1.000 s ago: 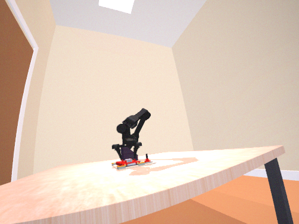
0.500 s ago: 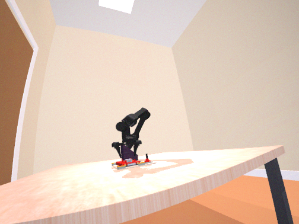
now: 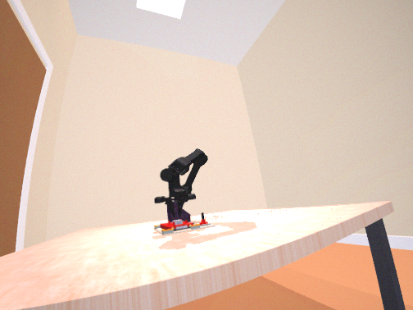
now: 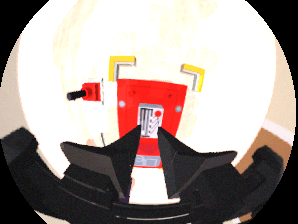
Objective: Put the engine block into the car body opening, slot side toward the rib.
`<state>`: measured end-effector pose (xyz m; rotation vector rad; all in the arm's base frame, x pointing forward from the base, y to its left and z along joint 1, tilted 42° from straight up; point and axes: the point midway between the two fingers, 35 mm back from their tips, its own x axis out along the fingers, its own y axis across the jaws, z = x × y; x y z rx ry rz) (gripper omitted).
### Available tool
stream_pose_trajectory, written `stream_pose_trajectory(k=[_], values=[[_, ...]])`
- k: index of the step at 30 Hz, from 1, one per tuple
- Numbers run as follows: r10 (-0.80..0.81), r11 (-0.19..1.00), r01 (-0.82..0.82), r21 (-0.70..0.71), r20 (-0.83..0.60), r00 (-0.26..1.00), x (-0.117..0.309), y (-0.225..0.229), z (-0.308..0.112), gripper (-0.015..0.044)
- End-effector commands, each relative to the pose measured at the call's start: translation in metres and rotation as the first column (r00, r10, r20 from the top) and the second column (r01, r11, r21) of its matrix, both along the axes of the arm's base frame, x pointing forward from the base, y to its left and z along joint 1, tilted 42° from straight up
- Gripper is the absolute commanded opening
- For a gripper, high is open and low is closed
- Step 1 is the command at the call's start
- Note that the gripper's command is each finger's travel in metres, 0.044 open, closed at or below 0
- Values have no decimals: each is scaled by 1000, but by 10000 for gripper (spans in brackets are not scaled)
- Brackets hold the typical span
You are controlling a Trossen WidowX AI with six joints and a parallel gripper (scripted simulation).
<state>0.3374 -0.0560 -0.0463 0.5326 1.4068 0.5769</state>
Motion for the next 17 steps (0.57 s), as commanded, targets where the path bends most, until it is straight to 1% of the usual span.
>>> stream_pose_trajectory(k=[1,17], values=[[6,1000,-6,-4,1,1000,0,0,0,0],[6,1000,-6,-4,1,1000,0,0,0,0]])
